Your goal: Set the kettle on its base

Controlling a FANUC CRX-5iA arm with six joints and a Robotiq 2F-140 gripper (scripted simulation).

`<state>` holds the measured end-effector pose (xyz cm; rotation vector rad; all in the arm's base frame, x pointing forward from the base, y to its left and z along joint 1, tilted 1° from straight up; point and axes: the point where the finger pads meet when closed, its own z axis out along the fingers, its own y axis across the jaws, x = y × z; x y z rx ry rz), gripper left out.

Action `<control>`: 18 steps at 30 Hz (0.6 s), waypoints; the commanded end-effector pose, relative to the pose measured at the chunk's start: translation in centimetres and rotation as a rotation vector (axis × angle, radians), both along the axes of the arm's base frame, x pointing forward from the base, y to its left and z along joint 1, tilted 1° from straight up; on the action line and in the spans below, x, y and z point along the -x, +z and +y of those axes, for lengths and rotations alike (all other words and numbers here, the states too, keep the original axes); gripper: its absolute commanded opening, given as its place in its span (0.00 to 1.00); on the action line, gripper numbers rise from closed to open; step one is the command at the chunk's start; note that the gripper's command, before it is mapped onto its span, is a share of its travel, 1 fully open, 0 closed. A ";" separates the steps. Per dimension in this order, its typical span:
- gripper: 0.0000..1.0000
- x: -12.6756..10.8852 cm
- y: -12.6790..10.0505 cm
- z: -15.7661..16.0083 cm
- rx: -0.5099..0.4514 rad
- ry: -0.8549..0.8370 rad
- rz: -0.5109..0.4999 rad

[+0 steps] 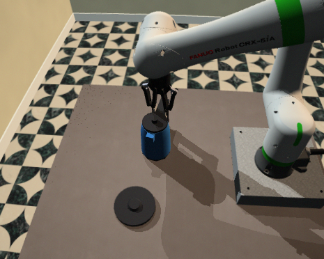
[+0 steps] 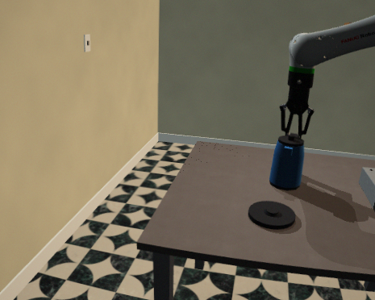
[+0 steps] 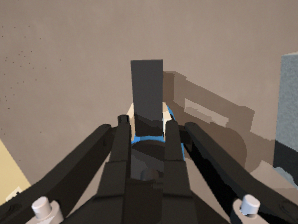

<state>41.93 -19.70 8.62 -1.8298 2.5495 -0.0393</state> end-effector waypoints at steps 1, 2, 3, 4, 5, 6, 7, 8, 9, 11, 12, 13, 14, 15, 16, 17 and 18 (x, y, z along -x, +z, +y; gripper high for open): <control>0.00 0.0 0.1 0.0 0.000 0.000 0.000; 0.00 0.0 0.1 0.0 0.000 0.000 0.000; 0.00 0.0 0.1 0.0 0.000 0.000 0.000; 0.00 0.0 0.2 0.0 0.000 0.000 0.000; 0.00 0.0 0.3 0.0 0.000 0.000 0.000; 0.00 0.0 0.3 0.0 0.000 0.000 0.000; 0.00 0.0 0.4 0.0 0.000 0.000 0.000; 0.00 0.0 0.5 0.0 0.000 0.000 0.000; 0.00 0.0 0.6 0.0 0.000 0.000 0.000; 0.00 0.0 0.9 0.0 0.000 0.000 0.000; 0.00 0.0 0.9 0.0 0.000 0.000 0.000; 0.00 0.0 0.9 0.0 0.000 0.000 0.000; 0.00 0.0 1.0 0.0 0.000 0.000 0.000; 0.00 0.0 1.2 0.0 0.000 0.000 0.000; 0.00 0.0 1.4 0.0 0.000 0.000 0.000; 0.00 0.0 1.5 0.0 0.000 0.000 0.000; 0.00 0.0 1.7 0.0 0.000 0.000 0.000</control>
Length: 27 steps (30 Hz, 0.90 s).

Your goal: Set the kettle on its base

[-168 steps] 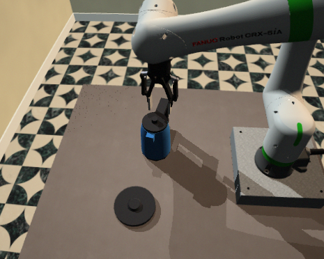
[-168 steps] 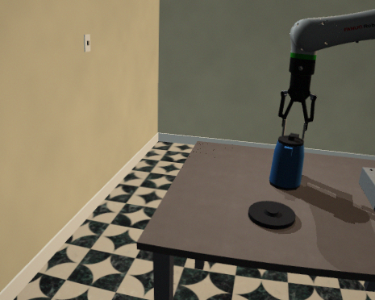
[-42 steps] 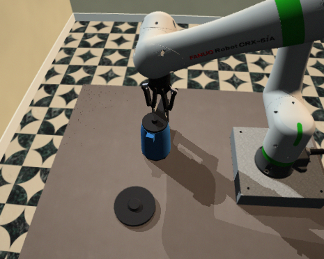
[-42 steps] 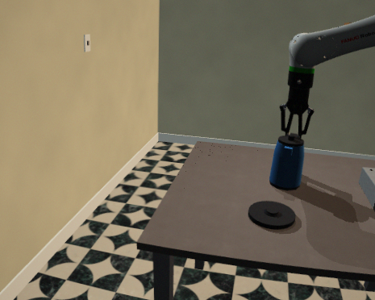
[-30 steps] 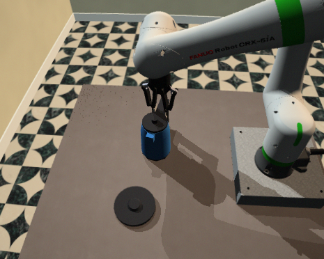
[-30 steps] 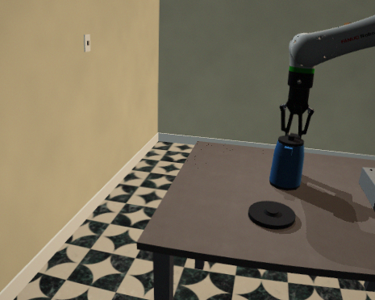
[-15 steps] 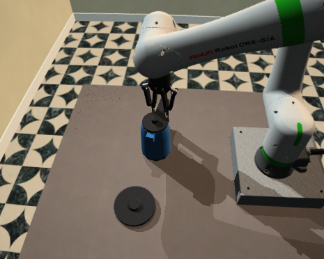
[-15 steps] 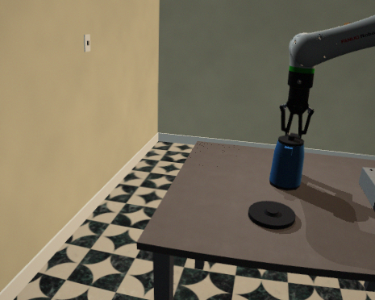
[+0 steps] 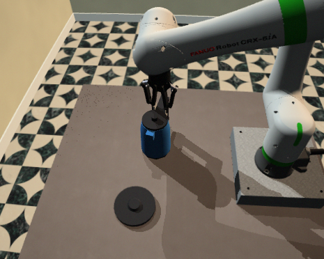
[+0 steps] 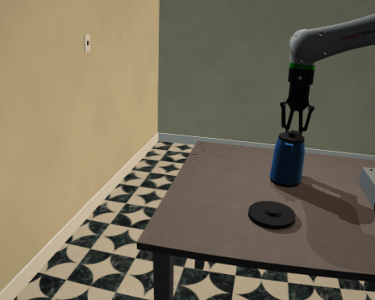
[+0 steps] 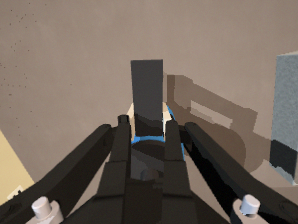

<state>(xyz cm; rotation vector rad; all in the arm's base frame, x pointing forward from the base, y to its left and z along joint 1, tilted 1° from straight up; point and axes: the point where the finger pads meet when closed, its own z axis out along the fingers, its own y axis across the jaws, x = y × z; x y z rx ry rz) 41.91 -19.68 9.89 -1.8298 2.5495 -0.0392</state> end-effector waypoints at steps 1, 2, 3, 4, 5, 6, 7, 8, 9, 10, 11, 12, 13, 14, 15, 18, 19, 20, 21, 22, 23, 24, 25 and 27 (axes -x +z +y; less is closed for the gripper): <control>0.00 0.0 0.6 0.0 0.000 0.000 0.000; 0.00 0.0 0.8 0.0 0.000 0.000 0.000; 0.00 0.0 1.0 0.0 0.000 0.000 0.000; 0.00 0.0 1.2 0.0 0.000 0.000 0.000; 0.00 0.0 1.4 0.0 0.000 0.000 0.000; 0.00 0.0 1.5 0.0 0.000 0.000 0.000; 0.00 0.0 1.7 0.0 0.000 0.000 0.000; 0.00 0.0 1.9 0.0 0.000 0.000 0.000; 0.00 0.0 2.1 0.0 0.000 0.000 0.000; 0.00 0.0 2.2 0.0 0.000 0.000 0.000; 0.00 0.0 2.2 0.0 0.000 0.000 0.000; 0.00 0.0 2.2 0.0 0.000 0.000 0.000; 0.00 0.0 2.4 0.0 0.000 0.000 0.000; 0.00 0.0 2.5 0.0 0.000 0.000 0.000; 0.00 0.0 2.7 0.0 0.000 0.000 0.000; 0.00 0.0 3.0 0.0 0.000 0.000 0.000; 0.00 0.0 3.1 0.1 0.000 0.000 0.000; 0.00 0.0 3.2 0.1 0.000 0.000 0.000; 0.00 0.0 3.3 0.1 0.000 0.000 0.000; 0.00 0.0 3.3 0.1 0.000 0.000 0.000; 0.00 0.0 3.4 0.1 0.000 0.000 0.000; 0.00 0.0 3.4 0.1 0.000 0.000 0.000; 0.00 0.0 3.4 0.1 0.000 0.000 0.000; 0.00 0.0 3.4 0.1 0.000 0.000 0.000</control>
